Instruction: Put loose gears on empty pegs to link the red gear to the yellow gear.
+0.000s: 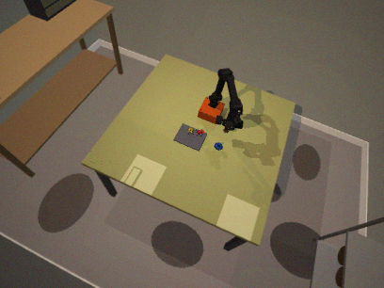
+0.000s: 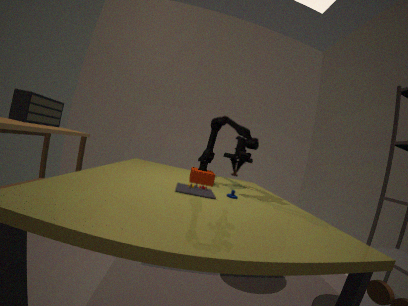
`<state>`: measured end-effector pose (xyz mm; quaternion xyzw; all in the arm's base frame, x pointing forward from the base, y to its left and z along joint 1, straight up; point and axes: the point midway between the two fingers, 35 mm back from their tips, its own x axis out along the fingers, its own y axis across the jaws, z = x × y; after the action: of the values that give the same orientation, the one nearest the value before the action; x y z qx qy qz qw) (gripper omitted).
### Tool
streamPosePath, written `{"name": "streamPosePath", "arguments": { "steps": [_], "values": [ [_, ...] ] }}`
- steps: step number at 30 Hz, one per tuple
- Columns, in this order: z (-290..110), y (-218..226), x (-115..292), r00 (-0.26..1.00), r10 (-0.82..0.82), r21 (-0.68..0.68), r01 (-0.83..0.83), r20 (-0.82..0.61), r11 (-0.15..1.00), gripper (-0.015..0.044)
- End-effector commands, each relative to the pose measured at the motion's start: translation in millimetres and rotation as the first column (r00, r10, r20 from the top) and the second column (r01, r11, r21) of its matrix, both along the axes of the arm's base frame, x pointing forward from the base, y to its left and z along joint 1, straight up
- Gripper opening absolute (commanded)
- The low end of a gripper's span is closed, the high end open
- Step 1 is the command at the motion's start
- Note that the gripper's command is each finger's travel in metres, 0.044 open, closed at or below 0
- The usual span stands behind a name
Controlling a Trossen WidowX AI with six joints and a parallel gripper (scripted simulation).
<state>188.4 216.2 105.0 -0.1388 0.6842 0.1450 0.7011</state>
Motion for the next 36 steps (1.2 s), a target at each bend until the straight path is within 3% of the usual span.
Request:
{"name": "streamPosePath", "arguments": {
  "steps": [1, 36],
  "values": [
    [15.1, -0.2, -1.4, 1.000, -0.006, 0.010, 0.006, 0.002, 1.000, 0.0000],
    [3.6, -46.5, 34.4, 1.000, -0.024, 0.008, 0.024, 0.014, 1.000, 0.0000]
  ]
}}
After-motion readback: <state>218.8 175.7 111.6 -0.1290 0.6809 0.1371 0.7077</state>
